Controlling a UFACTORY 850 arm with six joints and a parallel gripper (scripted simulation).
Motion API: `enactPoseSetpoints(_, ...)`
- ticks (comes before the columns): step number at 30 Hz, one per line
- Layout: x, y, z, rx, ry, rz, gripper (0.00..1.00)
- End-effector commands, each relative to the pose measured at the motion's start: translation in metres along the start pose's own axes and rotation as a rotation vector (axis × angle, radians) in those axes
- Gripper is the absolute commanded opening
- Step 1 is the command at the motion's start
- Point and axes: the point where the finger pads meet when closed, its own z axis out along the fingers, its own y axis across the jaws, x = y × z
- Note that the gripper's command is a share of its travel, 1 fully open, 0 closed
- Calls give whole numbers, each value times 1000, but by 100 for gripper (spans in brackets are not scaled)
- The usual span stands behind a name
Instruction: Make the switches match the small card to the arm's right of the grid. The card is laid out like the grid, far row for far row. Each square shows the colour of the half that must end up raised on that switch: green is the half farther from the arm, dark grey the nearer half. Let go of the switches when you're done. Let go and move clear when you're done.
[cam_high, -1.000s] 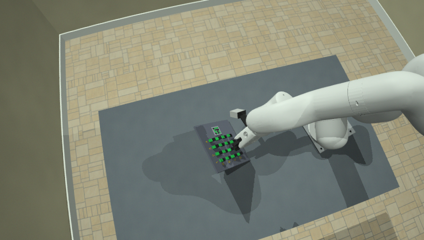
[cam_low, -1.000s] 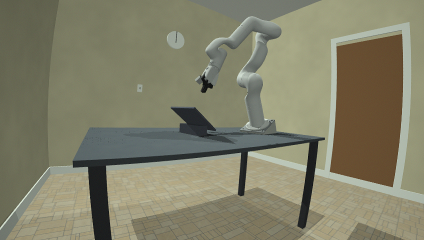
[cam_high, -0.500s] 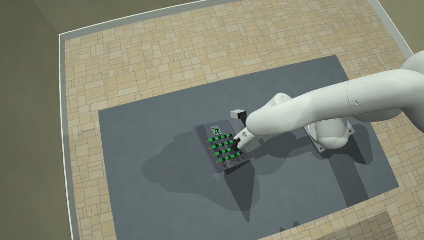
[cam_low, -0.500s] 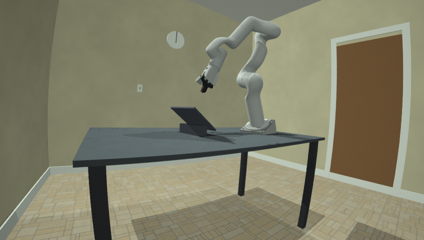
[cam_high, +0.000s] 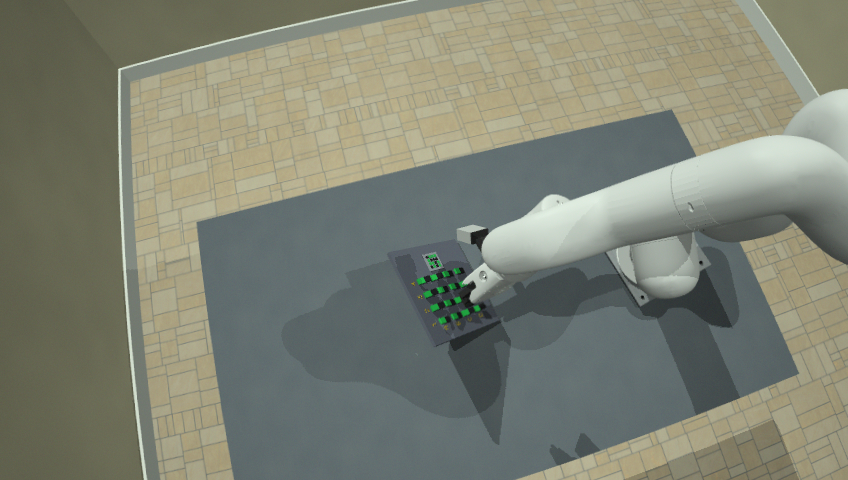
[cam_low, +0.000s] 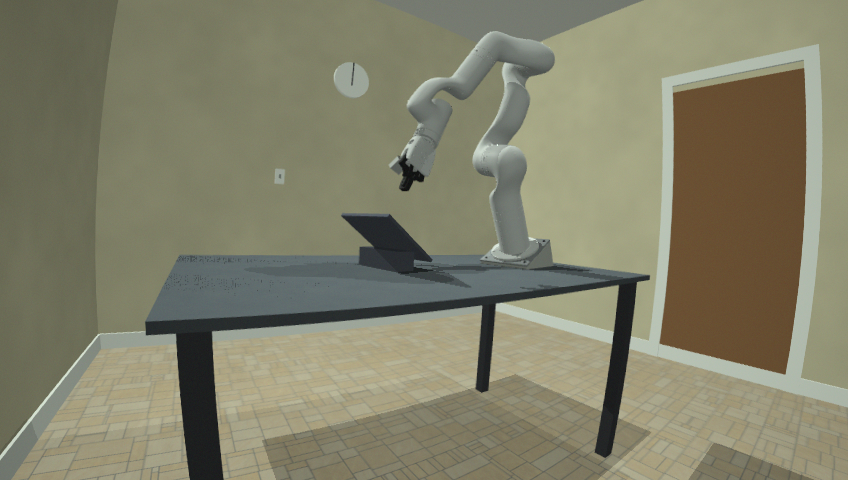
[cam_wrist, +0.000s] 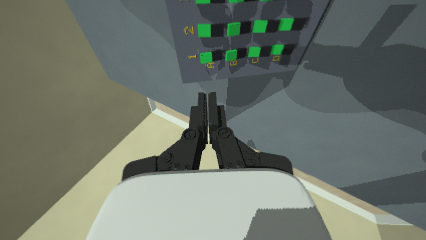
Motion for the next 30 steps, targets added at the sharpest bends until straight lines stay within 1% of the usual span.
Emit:
enactPoseSetpoints(1,0,-2,18,11,-2,-1,0)
enactPoseSetpoints(12,-1,-3,57,11,-2,-1,0)
enactPoseSetpoints(14,-1,-3,57,11,-2,-1,0)
enactPoseSetpoints(22,-2,-3,75,11,-2,-1,0)
enactPoseSetpoints(30,-2,-4,78,10,-2,-1,0)
